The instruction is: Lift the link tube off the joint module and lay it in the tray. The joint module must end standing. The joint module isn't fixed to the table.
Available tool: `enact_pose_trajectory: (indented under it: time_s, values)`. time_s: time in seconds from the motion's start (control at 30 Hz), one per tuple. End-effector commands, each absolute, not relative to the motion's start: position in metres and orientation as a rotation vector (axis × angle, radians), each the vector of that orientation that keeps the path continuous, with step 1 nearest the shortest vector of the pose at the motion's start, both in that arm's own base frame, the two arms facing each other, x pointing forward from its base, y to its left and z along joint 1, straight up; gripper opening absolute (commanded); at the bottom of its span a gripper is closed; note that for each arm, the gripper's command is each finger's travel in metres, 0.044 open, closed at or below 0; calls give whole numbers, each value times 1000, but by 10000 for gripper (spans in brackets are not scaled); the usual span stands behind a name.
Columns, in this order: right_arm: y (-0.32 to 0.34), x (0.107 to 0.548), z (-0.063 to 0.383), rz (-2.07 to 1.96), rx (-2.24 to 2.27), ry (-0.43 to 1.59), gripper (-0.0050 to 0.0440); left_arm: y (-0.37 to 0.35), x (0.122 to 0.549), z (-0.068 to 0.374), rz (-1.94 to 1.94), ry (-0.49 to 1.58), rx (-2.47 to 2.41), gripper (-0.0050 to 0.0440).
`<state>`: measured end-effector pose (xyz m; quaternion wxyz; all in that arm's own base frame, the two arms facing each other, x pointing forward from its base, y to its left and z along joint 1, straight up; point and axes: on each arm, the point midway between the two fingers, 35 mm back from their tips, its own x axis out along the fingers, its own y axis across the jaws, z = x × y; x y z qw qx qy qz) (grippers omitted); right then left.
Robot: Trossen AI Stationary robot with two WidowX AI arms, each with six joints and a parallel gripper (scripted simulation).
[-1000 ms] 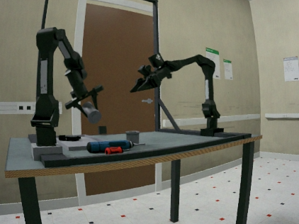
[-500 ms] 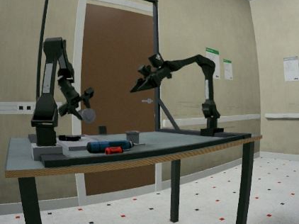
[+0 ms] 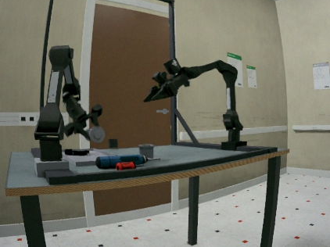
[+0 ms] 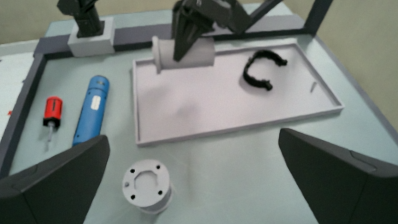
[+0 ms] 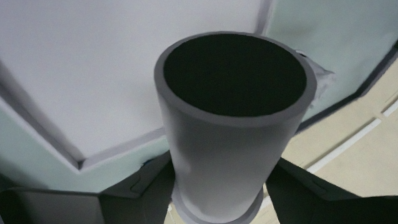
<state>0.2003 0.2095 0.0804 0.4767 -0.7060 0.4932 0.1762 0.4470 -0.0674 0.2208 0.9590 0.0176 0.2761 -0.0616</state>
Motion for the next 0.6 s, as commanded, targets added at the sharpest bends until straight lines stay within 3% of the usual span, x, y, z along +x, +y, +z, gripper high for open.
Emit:
enact_pose_trajectory:
  time_s: [0.0, 0.57]
  values:
    - [209, 200, 57, 427, -1729, 1204, 212, -68, 447, 234, -127, 528, 34, 440]
    - [213, 202, 47, 431, -1714, 1193, 212, -68, 447, 234, -127, 528, 34, 440]
